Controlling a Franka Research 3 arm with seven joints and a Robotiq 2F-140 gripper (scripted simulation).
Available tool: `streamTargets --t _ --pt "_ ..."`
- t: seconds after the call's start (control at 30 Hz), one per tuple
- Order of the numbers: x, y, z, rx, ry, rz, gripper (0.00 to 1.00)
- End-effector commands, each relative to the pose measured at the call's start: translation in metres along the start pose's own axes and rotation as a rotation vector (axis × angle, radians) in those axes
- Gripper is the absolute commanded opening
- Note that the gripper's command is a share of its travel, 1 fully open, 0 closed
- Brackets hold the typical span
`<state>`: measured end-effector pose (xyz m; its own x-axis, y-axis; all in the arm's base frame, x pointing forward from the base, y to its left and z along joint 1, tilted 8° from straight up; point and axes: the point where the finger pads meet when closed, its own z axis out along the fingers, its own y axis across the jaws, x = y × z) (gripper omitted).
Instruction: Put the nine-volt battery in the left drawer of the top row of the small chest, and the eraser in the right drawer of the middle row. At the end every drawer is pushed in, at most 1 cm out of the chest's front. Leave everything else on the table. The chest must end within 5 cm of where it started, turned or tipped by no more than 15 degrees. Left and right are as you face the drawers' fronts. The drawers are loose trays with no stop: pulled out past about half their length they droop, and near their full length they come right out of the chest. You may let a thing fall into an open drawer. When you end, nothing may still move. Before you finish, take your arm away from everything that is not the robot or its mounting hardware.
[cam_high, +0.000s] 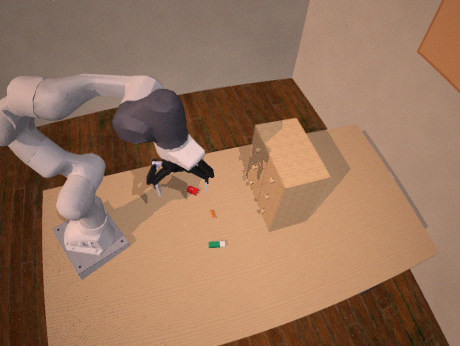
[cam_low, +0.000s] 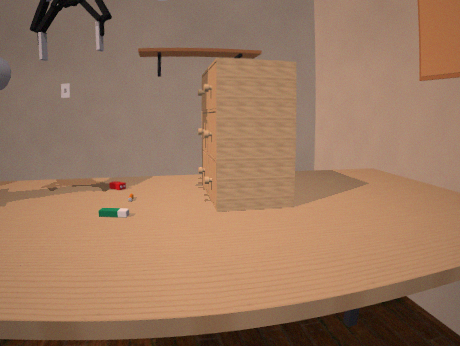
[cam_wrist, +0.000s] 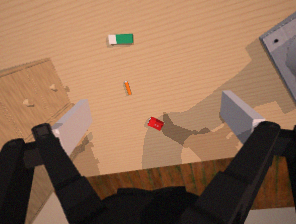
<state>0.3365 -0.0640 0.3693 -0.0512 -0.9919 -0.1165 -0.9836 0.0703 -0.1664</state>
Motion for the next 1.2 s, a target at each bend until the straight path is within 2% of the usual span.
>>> streamTargets --t 0.0,0.53,0.6,0.63,0.7,0.73,0.77,0.8,0.83,0.87,0.9,0.93,0.97,1.0,1.17 --pt "0.0 0.0 0.0 0.0 0.0 0.0 1.0" --pt "0.0 0.0 0.0 0.0 0.0 0.0 1.0" --pt "-0.006 -0.004 -0.002 -0.003 0.004 -0.006 1.0" --pt "-0.018 -0.012 -0.006 -0.009 0.011 -0.018 1.0" --pt "-0.063 -0.035 -0.018 -0.027 0.029 -0.064 1.0" --pt "-0.063 -0.035 -0.018 -0.027 0.029 -0.064 1.0" --pt "-0.093 -0.047 -0.023 -0.038 0.035 -0.095 1.0" --pt "-0.093 -0.047 -0.023 -0.038 0.035 -0.095 1.0" --pt "-0.124 -0.055 -0.028 -0.047 0.038 -0.126 1.0" --pt "-0.124 -0.055 -0.028 -0.047 0.038 -0.126 1.0" --pt "-0.15 -0.06 -0.03 -0.055 0.038 -0.152 1.0" --pt "-0.15 -0.06 -0.03 -0.055 0.038 -0.152 1.0" --pt "-0.168 -0.062 -0.032 -0.06 0.037 -0.17 1.0" --pt "-0.176 -0.063 -0.033 -0.062 0.036 -0.178 1.0" --pt "-0.178 -0.063 -0.033 -0.063 0.036 -0.18 1.0"
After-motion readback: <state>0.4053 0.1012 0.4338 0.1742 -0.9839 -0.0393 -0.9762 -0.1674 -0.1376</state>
